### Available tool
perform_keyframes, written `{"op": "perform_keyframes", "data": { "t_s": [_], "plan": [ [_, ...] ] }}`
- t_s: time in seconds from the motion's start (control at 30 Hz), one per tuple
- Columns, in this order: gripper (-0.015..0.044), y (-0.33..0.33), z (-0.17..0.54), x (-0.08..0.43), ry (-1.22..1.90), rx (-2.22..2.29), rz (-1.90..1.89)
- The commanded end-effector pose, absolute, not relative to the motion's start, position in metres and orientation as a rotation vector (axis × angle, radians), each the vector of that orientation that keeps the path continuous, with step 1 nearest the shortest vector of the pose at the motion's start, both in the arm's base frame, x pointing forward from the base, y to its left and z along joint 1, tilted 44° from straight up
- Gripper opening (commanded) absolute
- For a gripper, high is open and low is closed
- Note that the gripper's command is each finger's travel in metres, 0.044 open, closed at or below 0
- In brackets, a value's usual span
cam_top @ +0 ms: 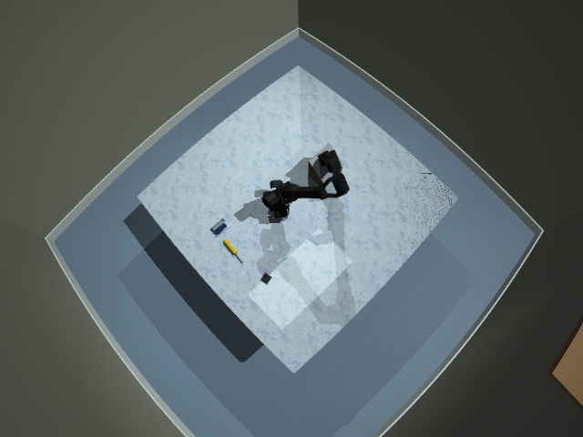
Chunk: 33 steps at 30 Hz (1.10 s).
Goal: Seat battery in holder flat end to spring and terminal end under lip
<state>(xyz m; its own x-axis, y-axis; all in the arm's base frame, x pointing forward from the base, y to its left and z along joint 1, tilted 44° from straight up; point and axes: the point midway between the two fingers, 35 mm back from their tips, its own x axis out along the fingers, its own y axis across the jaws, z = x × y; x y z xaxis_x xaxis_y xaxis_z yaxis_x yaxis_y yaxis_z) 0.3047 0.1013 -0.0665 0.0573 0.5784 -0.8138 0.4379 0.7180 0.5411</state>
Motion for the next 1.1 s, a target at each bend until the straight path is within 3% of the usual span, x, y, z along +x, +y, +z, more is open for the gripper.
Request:
{"op": "perform_keyframes", "data": {
  "t_s": [0.0,1.07],
  "plan": [
    [0.0064,0.101,-0.066,0.307,1.546,0.853,0.113],
    [0.0064,0.114,-0.075,0.296,1.348,0.825,-0.008]
  ]
}}
